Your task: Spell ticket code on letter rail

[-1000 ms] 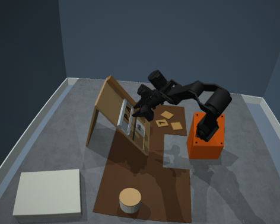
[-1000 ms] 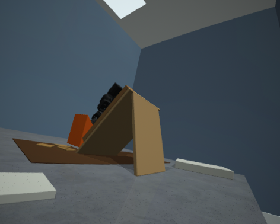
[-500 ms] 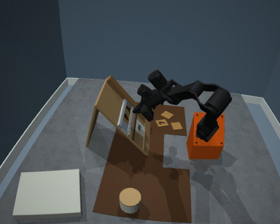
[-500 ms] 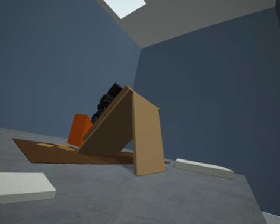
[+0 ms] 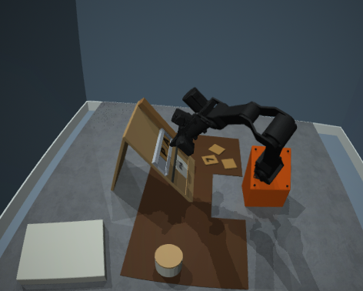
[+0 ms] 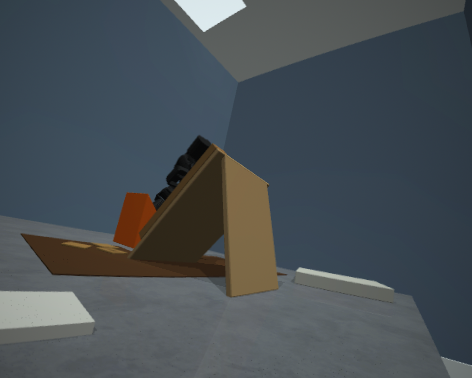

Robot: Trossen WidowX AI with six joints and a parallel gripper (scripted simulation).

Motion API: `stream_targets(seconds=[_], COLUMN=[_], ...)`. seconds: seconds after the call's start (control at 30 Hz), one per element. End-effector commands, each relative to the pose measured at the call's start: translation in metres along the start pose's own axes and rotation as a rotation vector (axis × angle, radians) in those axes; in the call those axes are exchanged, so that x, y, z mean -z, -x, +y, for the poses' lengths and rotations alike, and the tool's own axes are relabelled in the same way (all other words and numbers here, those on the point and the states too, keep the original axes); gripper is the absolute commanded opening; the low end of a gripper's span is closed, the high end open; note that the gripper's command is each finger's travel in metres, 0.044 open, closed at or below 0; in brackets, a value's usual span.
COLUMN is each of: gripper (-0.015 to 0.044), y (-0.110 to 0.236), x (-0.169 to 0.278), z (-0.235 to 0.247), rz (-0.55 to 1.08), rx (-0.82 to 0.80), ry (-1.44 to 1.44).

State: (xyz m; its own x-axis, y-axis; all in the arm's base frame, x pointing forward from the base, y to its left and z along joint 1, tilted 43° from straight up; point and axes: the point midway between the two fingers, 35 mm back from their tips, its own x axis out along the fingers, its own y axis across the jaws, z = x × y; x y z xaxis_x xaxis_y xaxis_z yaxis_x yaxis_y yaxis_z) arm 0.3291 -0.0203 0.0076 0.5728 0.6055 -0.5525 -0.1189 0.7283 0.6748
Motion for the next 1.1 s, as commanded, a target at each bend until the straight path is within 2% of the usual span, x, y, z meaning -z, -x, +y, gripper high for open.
stream_targets(seconds=[0.0,0.23,0.33,1.07], gripper=[0.0,0.0,0.0,0.0], y=[-0.008,-0.009,-0.007,-0.008], x=[-0.009,-0.014,-0.015,-0.015], z=[0.0,0.029,0.041,0.045], rz=[0.175,0.479,0.557,0.574], rx=[0.024,-0.006,-0.019,-0.022], ry=[0.009,0.031,0.035,0.036])
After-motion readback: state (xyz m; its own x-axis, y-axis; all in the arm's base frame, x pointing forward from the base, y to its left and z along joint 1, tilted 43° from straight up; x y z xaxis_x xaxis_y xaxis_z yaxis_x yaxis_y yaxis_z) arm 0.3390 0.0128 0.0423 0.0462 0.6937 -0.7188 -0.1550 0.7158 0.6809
